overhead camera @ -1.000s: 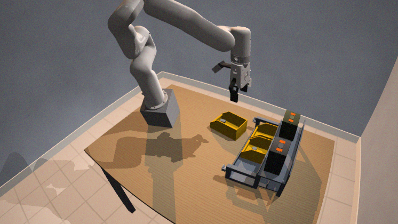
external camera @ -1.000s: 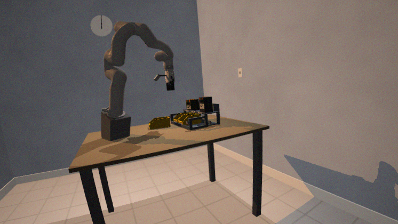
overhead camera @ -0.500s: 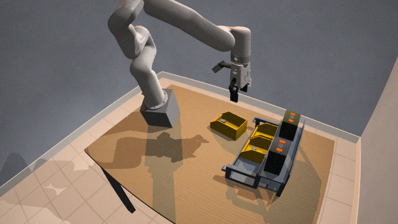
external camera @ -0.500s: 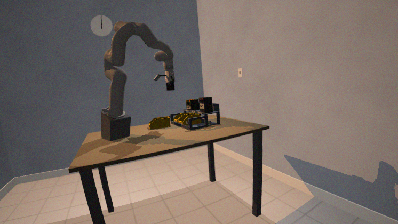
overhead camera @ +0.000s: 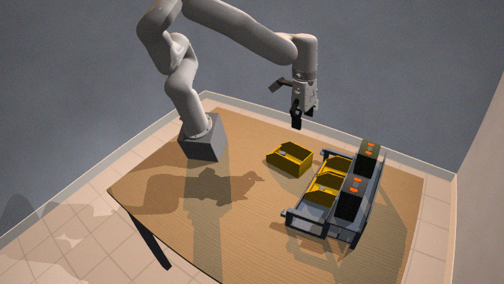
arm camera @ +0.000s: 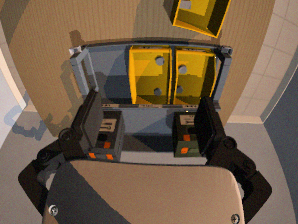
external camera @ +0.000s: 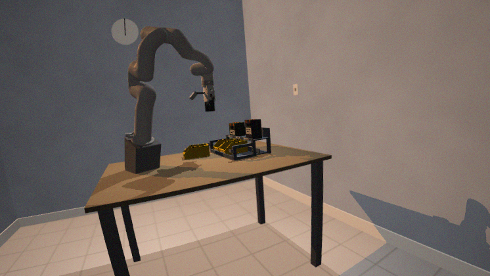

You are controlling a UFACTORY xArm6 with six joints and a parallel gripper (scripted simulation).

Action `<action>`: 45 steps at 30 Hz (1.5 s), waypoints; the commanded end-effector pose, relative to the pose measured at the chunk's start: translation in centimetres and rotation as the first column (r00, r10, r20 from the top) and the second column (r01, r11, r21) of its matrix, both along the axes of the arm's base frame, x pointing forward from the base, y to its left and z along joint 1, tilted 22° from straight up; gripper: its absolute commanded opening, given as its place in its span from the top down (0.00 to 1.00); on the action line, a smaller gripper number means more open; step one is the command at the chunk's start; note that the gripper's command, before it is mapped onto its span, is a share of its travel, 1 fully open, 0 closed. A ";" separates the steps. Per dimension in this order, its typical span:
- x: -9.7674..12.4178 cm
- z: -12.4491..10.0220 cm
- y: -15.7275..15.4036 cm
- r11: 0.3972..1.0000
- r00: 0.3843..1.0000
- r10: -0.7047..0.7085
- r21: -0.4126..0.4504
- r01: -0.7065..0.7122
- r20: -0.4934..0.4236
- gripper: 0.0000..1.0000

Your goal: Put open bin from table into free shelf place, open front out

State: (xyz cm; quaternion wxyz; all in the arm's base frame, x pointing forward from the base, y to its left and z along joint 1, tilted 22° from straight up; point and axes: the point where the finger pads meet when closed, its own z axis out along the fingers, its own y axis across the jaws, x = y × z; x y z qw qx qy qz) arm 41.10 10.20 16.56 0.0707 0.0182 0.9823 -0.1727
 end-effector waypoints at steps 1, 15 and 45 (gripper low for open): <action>0.1 0.1 0.1 1.000 1.000 0.001 0.002 -0.001 0.004 0.00; 0.1 0.1 0.1 0.999 0.998 -0.051 0.010 0.051 0.022 0.00; -2.2 -1.7 4.1 0.991 0.990 -0.130 0.024 0.129 0.050 0.00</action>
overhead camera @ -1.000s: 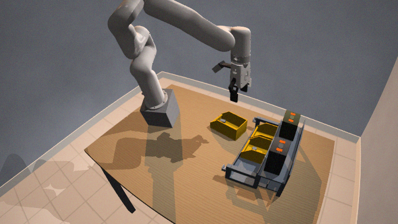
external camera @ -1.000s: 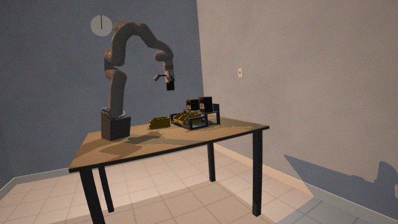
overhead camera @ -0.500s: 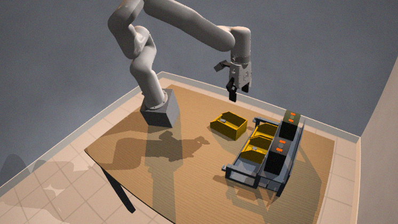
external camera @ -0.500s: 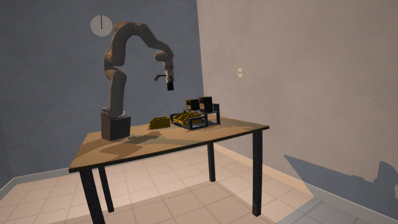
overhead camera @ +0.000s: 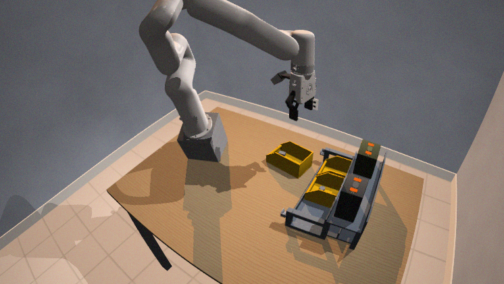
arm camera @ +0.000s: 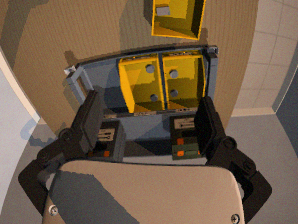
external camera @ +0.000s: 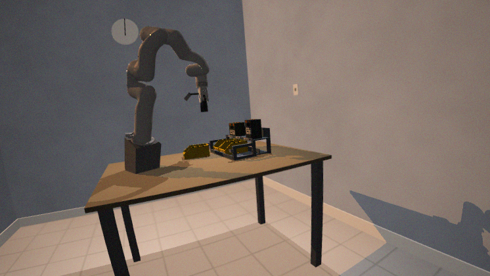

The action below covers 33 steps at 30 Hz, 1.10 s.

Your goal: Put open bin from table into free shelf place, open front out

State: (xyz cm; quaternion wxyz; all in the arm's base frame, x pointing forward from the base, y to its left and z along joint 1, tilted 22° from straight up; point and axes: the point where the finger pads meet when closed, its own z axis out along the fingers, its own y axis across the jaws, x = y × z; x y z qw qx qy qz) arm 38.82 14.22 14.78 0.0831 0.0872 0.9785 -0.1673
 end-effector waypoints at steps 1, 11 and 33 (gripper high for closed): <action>0.1 0.1 0.1 1.000 1.000 0.001 0.002 -0.001 0.003 0.00; -2.2 -1.7 4.1 1.000 1.000 0.001 0.002 -0.001 0.002 0.00; -4.8 -3.7 8.5 1.000 1.000 0.001 0.003 -0.001 0.002 0.00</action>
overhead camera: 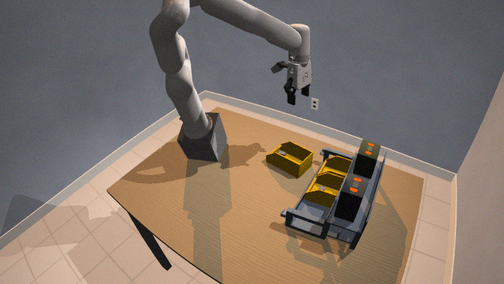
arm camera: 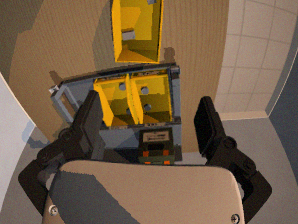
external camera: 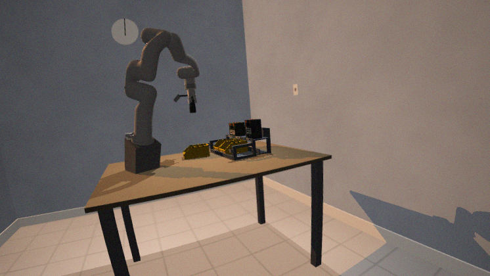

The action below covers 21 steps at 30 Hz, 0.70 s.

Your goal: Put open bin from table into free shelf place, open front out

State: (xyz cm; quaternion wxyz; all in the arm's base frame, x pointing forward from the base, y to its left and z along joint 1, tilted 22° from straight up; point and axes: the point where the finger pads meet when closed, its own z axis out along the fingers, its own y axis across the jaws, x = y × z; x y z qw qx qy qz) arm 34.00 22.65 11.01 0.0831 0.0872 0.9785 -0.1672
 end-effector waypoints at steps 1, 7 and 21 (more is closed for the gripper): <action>0.1 0.1 0.1 1.000 1.000 0.001 0.002 -0.001 0.002 0.00; -1.5 -1.1 2.8 1.000 1.000 0.001 0.003 -0.001 0.002 0.00; -1.8 -1.3 3.3 1.000 1.000 0.001 0.003 -0.001 0.002 0.00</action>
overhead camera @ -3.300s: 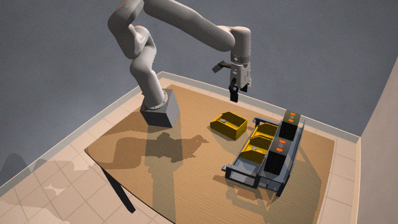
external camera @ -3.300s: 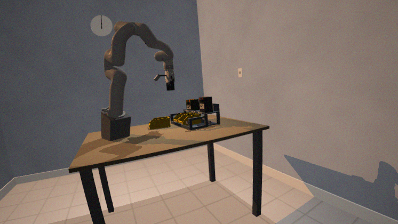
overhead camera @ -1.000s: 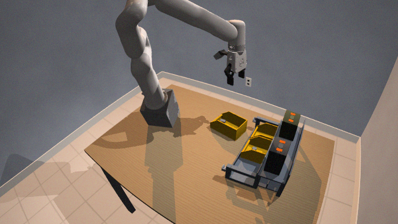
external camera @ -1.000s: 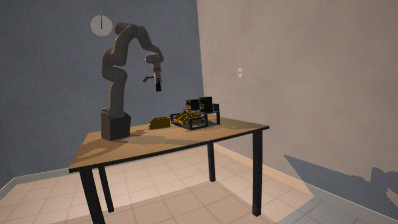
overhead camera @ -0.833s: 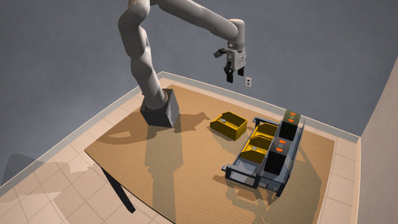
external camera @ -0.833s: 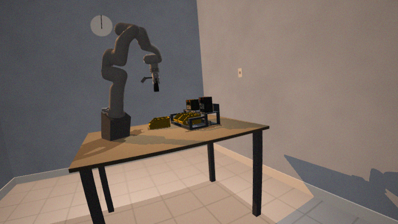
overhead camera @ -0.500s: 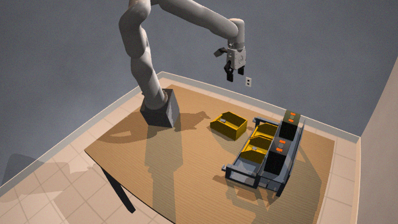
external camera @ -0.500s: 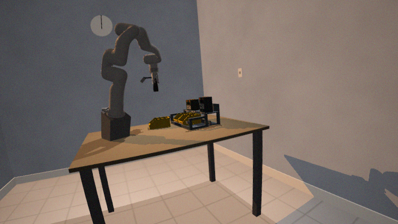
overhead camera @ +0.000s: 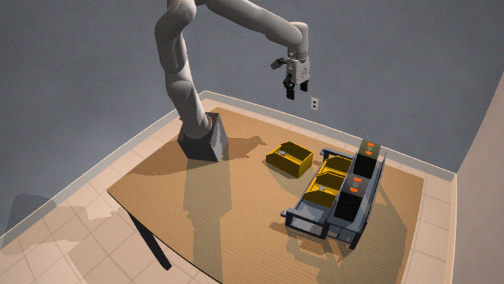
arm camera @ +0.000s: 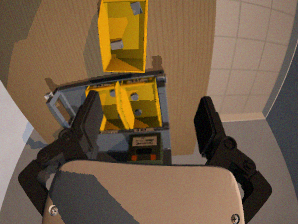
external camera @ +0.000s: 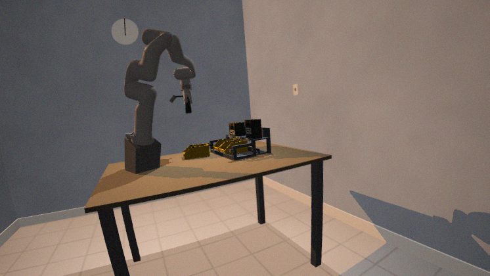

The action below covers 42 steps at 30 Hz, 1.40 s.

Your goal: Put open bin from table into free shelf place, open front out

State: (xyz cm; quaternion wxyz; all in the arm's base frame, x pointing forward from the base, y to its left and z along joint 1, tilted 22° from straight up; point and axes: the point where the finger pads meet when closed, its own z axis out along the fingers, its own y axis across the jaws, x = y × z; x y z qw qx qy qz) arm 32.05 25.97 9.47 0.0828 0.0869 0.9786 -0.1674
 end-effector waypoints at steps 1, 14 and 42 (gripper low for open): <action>0.2 0.3 -0.2 1.000 1.000 0.000 0.003 0.000 0.003 0.00; 0.5 0.5 -0.6 1.000 1.000 0.001 0.003 -0.001 0.002 0.00; 0.9 0.8 -1.3 1.000 1.000 0.001 0.003 -0.001 0.002 0.00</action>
